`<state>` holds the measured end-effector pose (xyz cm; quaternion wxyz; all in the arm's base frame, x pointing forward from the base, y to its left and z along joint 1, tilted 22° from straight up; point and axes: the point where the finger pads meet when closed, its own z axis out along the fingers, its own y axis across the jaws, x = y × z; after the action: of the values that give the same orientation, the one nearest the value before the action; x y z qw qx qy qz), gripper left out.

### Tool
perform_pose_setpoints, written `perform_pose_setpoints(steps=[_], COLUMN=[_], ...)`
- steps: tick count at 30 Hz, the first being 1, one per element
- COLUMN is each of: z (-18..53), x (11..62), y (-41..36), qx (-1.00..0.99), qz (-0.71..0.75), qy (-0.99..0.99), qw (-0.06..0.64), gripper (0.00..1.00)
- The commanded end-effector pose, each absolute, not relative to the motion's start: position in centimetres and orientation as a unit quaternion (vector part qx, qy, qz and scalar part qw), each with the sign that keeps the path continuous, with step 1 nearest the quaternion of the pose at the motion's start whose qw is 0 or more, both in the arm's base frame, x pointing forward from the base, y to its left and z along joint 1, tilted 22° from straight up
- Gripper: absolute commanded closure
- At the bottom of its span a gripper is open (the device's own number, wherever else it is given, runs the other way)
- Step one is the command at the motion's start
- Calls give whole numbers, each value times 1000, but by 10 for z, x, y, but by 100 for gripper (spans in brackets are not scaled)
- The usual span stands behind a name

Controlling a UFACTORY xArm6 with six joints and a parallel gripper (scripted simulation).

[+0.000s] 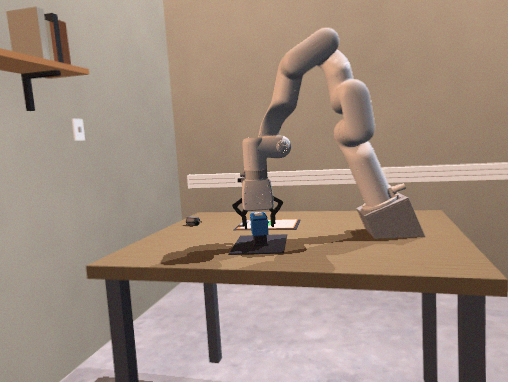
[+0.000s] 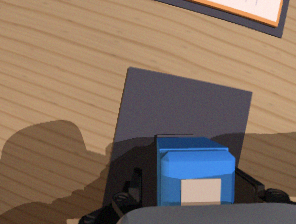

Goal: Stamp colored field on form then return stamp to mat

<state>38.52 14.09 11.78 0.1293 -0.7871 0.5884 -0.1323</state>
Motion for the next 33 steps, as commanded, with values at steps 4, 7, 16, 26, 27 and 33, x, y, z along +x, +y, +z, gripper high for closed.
perform_pose_setpoints(steps=[4, 7, 16, 26, 27, 33], z=[119, 119, 119, 133, 141, 194], x=[386, 386, 386, 380, 377, 357], y=[141, 141, 141, 141, 140, 137], qx=[-787, -787, -787, -787, -787, -787], qz=[-133, -133, -133, -133, -133, -133], qy=[588, 588, 588, 588, 588, 588], qw=[131, 131, 131, 131, 131, 131], gripper=[3, 3, 3, 3, 3, 3])
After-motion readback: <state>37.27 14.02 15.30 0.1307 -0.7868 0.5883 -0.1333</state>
